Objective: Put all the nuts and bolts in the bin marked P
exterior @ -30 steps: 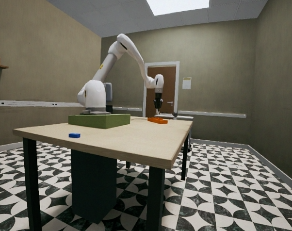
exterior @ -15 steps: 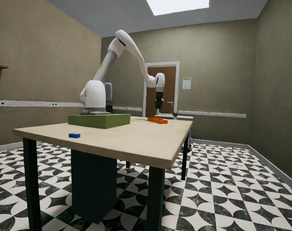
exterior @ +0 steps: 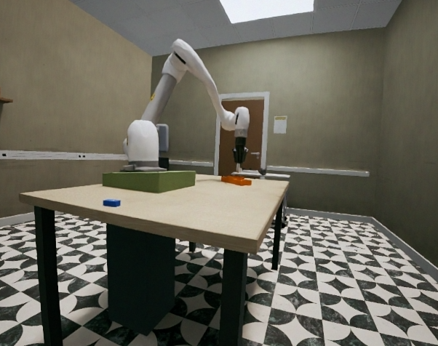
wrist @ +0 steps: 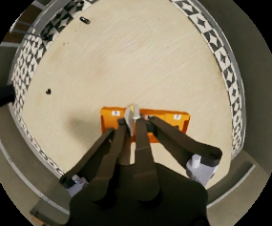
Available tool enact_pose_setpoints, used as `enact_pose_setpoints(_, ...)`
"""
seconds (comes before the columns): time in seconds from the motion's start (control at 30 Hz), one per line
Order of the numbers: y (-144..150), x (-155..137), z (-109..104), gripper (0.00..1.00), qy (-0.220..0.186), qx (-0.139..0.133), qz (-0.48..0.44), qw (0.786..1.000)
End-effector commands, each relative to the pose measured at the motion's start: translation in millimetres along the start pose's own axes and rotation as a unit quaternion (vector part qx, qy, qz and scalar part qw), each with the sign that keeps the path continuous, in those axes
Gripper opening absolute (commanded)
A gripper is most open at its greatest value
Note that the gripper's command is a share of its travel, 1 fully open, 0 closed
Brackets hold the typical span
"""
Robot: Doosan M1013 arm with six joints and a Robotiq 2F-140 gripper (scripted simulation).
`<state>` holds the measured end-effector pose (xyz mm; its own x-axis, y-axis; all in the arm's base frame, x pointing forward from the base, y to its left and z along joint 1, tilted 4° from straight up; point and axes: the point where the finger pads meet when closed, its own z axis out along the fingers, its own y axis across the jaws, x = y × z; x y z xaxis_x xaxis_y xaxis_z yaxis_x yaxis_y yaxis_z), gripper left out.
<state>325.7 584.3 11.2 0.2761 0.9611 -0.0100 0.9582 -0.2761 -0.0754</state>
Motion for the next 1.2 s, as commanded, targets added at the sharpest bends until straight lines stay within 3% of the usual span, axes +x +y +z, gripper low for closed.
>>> enact_pose_setpoints(0.0,17,-17,-1,0.15,0.001,0.0,0.0,1.0)
enact_pose_setpoints(0.27,39,-39,-1,0.15,0.001,0.0,0.0,1.0)
enact_pose_setpoints(0.7,94,-95,-1,0.15,0.001,0.002,0.245,0.97)
enact_pose_setpoints(0.83,95,-96,-1,0.15,0.001,0.003,0.278,0.961)
enact_pose_setpoints(0.87,95,-96,-1,0.15,0.001,0.003,0.324,0.946)
enact_pose_setpoints(1.17,95,-96,-1,0.15,0.002,0.007,0.452,0.892)
